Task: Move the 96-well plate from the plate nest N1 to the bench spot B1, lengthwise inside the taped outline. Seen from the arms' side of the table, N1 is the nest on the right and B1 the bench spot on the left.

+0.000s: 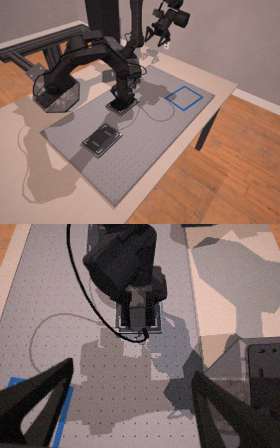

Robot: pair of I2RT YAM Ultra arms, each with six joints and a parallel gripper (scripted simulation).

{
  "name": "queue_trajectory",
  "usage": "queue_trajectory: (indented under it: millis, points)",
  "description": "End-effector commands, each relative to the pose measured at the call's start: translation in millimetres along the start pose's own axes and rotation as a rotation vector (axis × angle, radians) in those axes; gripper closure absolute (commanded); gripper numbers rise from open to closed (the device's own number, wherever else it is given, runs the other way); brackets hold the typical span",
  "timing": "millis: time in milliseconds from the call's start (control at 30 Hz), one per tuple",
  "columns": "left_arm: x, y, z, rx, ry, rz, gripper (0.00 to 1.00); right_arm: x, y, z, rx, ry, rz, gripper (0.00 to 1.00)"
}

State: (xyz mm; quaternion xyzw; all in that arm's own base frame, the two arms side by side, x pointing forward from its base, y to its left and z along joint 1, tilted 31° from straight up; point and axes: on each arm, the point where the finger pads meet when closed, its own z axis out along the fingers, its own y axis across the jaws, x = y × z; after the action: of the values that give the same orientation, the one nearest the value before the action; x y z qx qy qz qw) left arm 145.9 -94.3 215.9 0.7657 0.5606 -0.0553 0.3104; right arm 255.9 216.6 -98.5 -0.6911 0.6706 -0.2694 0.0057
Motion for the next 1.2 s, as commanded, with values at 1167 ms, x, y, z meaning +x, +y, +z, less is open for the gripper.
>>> queue_trajectory:
  millis: [1167]
  points:
    - [-10, 3, -10, -0.039, -0.018, 0.020, 0.00, -14, -8, -38, 0.019, -0.056, 0.018, 0.00]
